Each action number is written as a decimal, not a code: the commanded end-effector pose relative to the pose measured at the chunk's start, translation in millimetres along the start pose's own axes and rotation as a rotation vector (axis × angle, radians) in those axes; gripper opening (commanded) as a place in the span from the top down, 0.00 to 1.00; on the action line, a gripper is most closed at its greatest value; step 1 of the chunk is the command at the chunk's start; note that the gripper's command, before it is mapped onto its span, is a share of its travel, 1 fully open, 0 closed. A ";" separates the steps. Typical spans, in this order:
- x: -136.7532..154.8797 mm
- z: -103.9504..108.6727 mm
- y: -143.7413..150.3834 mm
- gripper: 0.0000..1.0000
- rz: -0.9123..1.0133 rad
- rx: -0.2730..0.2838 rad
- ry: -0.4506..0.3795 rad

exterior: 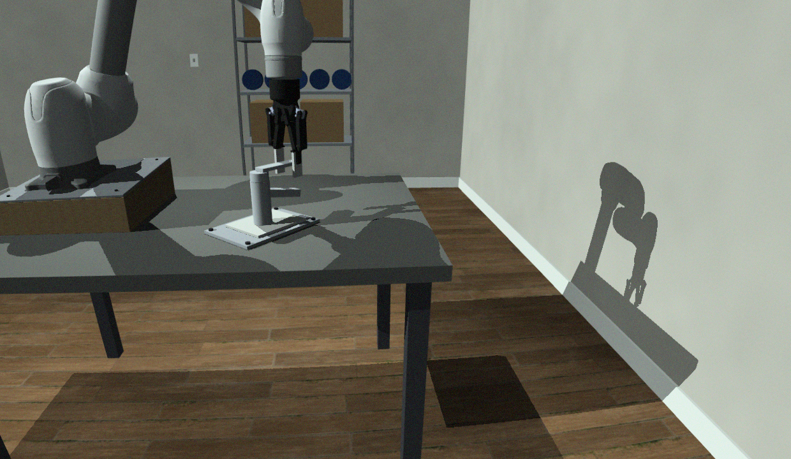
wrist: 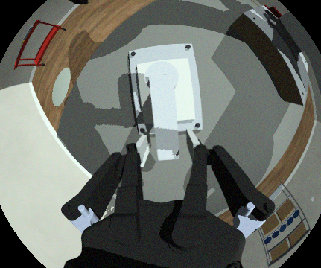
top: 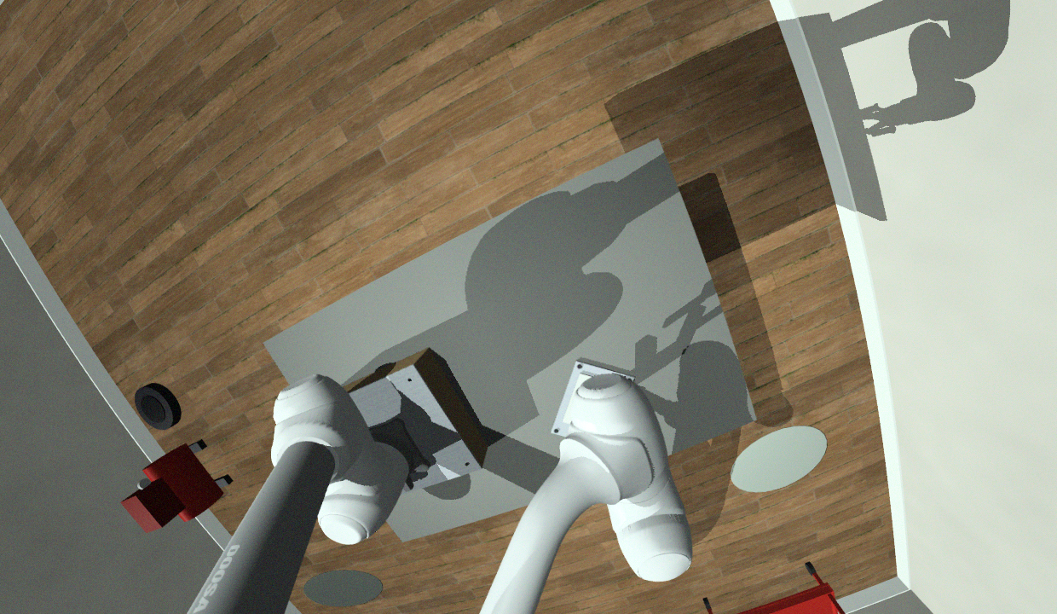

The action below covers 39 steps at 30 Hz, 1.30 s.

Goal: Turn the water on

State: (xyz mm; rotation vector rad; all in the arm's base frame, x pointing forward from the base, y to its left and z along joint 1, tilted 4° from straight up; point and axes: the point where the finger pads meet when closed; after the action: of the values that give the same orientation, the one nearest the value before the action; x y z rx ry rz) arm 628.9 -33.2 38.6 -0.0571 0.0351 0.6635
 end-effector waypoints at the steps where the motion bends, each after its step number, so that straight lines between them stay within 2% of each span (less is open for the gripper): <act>1: 0.0 0.1 0.0 0.59 0.000 0.000 0.000; 21: 0.0 0.1 0.0 0.59 0.000 0.000 0.000; 22: 0.0 0.1 0.0 1.00 0.000 0.000 0.000; 39: 0.0 0.1 0.0 1.00 0.000 0.000 0.000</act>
State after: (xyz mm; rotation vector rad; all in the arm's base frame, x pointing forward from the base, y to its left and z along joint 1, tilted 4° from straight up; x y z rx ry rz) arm 629.0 -33.3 38.7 -0.0572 0.0351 0.6635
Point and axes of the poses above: the point where the finger pads meet when closed, its own z axis back along the fingers, its own y axis across the jaws, x = y × z, and after that the axes turned 13 degrees about -z, right-handed
